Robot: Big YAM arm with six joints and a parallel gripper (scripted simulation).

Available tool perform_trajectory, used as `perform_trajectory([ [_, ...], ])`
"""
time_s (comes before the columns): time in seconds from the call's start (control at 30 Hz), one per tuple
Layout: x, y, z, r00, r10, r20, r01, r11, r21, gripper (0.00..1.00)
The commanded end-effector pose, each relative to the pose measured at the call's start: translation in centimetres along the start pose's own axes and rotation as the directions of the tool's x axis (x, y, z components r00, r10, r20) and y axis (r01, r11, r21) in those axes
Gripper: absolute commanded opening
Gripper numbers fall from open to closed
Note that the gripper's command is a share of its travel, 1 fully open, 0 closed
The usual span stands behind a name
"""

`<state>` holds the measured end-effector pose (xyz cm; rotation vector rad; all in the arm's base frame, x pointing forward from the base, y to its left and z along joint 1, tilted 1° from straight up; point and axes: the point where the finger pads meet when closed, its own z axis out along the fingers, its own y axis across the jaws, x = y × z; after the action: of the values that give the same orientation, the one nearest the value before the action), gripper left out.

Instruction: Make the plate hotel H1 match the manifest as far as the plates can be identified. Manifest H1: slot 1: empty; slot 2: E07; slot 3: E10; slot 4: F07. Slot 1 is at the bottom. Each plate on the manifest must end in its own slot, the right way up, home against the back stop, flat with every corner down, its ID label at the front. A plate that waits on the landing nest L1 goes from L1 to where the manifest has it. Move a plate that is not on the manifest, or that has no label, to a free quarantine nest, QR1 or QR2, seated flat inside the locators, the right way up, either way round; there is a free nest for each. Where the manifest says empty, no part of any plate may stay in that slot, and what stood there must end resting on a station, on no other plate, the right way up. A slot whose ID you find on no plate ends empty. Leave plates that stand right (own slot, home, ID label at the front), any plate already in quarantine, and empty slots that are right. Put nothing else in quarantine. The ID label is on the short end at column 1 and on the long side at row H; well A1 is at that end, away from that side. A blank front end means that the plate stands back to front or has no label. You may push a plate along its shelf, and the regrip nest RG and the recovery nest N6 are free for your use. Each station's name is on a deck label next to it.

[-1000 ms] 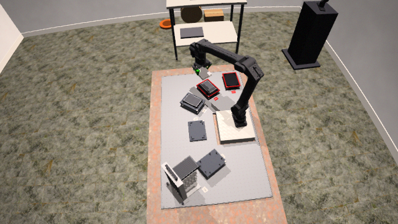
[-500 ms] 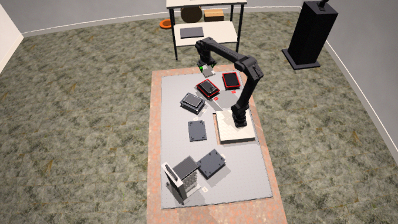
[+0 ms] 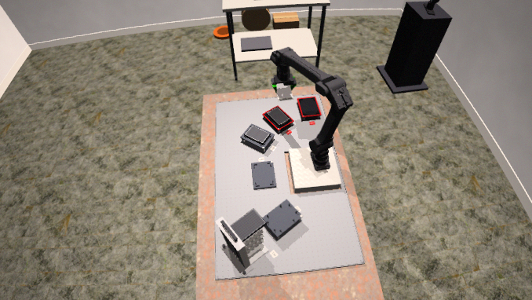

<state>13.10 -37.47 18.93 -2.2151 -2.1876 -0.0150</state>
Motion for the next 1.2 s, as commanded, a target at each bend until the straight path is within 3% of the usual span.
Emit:
perform_trajectory([
  [0.0, -0.3, -1.4, -1.5, 0.998, 0.051, 0.041, -0.051, 0.999, -0.013, 0.86],
  [0.5, -1.6, -5.5, -1.9, 0.998, 0.029, 0.051, -0.029, 1.0, -0.011, 0.86],
  [0.8, -3.7, -8.3, -3.9, 0.994, 0.03, 0.101, -0.029, 0.999, -0.017, 0.86],
  [1.17, -4.8, -11.3, -2.5, 0.997, 0.03, 0.069, -0.029, 1.0, -0.007, 0.86],
])
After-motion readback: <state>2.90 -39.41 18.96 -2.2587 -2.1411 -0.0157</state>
